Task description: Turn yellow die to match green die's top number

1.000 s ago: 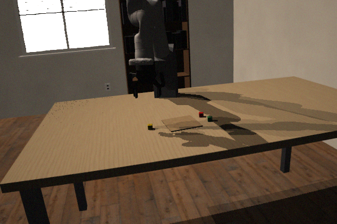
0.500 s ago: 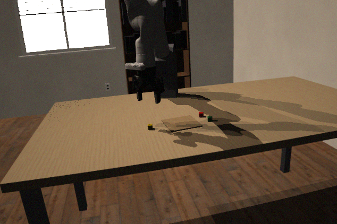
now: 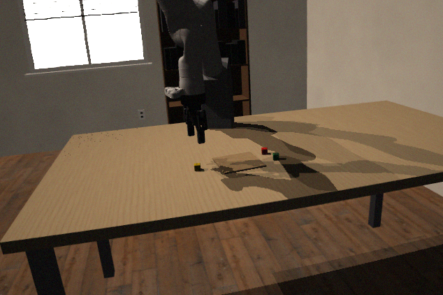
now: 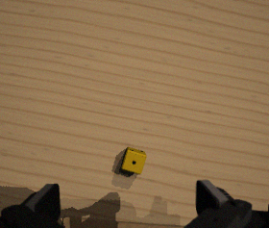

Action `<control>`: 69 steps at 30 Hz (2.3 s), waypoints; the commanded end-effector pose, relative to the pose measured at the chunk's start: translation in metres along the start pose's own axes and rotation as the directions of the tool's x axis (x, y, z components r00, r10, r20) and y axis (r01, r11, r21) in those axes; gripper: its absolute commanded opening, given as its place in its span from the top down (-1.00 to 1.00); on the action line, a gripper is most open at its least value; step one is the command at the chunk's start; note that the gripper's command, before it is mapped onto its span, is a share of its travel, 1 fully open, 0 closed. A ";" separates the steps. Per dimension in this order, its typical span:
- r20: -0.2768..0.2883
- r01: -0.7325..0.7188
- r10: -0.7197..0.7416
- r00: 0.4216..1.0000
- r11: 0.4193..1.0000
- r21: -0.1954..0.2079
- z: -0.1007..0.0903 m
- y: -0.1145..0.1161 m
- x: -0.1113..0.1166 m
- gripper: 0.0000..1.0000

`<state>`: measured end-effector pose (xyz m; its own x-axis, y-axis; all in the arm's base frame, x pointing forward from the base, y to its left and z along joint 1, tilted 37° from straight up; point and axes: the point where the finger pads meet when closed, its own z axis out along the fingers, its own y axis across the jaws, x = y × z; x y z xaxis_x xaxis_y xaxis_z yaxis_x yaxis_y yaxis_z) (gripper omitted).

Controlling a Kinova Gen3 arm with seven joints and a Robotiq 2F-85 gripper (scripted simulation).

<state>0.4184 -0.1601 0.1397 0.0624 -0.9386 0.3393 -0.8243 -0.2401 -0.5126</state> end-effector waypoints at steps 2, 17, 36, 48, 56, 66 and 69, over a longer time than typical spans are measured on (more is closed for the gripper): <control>0.002 -0.045 0.045 0.999 0.999 -0.009 0.004 0.005 0.002 -1.00; 0.003 -0.298 0.298 0.954 0.954 -0.008 0.010 0.004 0.002 -1.00; 0.003 -0.307 0.307 0.952 0.952 -0.008 0.010 0.004 0.002 0.30; 0.003 -0.307 0.307 0.952 0.952 -0.008 0.010 0.004 0.002 0.30; 0.003 -0.307 0.307 0.952 0.952 -0.008 0.010 0.004 0.002 0.30; 0.003 -0.307 0.307 0.952 0.952 -0.008 0.011 0.004 0.002 0.30; 0.003 -0.307 0.307 0.952 0.952 -0.008 0.012 0.004 0.002 0.30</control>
<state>0.4217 -0.1664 0.1295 -0.1921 -0.9677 0.1633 -0.8078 0.0614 -0.5863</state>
